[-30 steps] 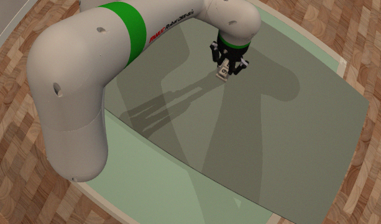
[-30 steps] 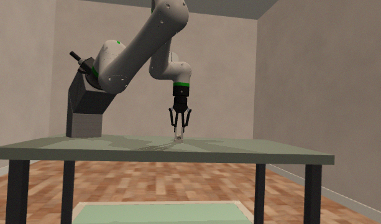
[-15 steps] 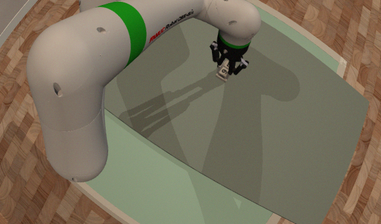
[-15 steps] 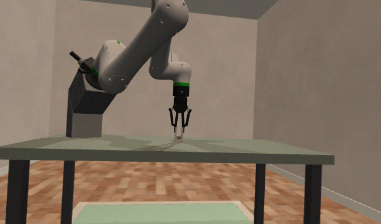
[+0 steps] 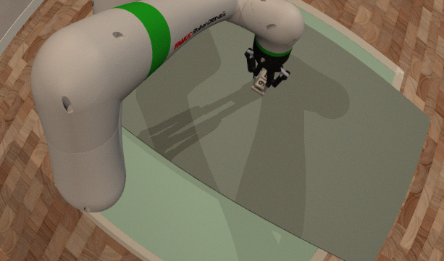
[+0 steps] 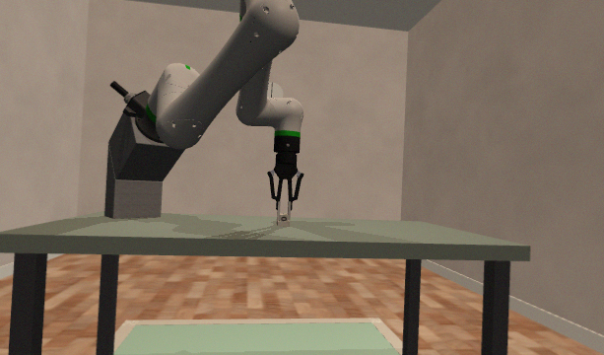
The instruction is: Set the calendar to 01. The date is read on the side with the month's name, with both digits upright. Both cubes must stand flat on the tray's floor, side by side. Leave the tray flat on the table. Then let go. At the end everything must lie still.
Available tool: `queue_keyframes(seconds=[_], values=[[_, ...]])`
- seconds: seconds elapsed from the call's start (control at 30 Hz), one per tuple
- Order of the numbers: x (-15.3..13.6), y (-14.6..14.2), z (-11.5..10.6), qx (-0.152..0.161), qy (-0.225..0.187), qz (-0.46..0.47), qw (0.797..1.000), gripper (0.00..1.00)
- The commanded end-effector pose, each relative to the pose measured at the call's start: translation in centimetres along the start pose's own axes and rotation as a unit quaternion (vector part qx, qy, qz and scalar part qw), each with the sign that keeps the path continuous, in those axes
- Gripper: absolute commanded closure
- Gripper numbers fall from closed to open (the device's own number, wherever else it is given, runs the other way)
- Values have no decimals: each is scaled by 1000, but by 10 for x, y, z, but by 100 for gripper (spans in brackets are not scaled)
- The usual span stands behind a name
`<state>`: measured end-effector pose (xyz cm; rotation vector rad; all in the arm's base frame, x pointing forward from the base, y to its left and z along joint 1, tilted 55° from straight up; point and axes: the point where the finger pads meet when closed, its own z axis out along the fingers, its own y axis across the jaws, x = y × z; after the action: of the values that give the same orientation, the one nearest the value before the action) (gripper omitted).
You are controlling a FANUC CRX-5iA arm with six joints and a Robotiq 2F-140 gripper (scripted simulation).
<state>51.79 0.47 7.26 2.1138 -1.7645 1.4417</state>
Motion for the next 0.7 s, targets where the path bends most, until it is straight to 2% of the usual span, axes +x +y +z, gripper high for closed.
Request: queue_keyframes(seconds=[0.0,0.27,0.67], values=[[0,0,0,0,0,0,1000,84],[0,0,0,0,0,0,1000,84],[0,0,0,0,0,0,1000,74]])
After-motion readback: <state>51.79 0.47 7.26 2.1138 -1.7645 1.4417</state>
